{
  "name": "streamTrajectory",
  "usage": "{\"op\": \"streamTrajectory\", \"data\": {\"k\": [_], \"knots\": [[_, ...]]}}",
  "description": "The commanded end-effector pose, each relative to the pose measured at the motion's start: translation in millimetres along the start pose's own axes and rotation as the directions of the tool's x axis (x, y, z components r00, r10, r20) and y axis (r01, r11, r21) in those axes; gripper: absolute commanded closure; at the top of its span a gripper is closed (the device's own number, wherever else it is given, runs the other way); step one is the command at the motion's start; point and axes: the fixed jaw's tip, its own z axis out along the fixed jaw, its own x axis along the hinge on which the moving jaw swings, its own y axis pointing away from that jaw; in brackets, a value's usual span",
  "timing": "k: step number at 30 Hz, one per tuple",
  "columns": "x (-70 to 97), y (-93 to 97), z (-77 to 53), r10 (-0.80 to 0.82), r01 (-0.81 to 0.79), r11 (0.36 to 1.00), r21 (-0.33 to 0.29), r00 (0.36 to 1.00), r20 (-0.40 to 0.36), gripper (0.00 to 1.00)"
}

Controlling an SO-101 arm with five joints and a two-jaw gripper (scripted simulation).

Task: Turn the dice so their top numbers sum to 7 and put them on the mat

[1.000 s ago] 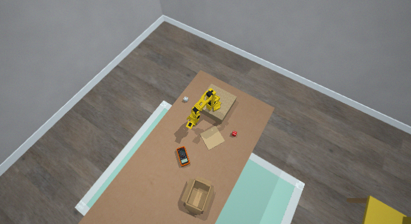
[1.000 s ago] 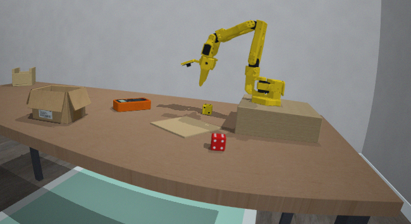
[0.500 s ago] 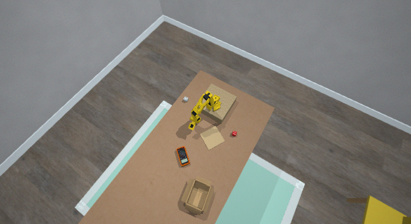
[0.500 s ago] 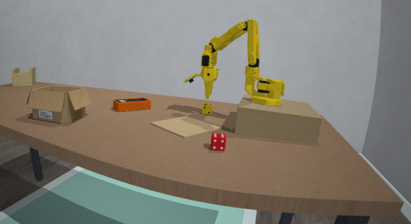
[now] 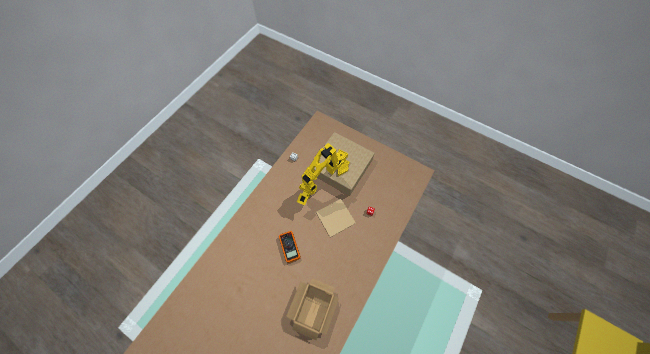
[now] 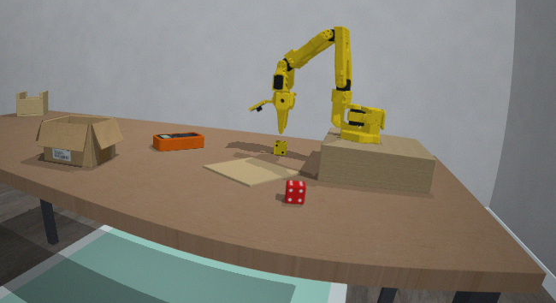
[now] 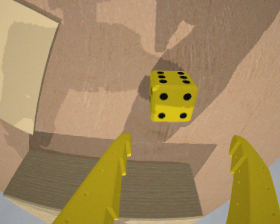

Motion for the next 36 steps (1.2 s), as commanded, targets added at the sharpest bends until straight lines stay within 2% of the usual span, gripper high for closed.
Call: {"op": "streamTrajectory", "data": {"k": [1, 18, 32, 36], "knots": [[-0.9, -1.9, 1.4, 0.001, -0.001, 1.000, -0.001, 1.000, 0.001, 0.65], [-1.9, -2.3, 10.9, 0.001, -0.001, 1.000, -0.001, 1.000, 0.001, 0.65], [-1.9, -2.3, 35.8, 0.001, -0.001, 1.000, -0.001, 1.000, 0.001, 0.65], [-1.7, -2.2, 38.8, 0.001, -0.001, 1.000, -0.001, 1.000, 0.001, 0.65]]}}
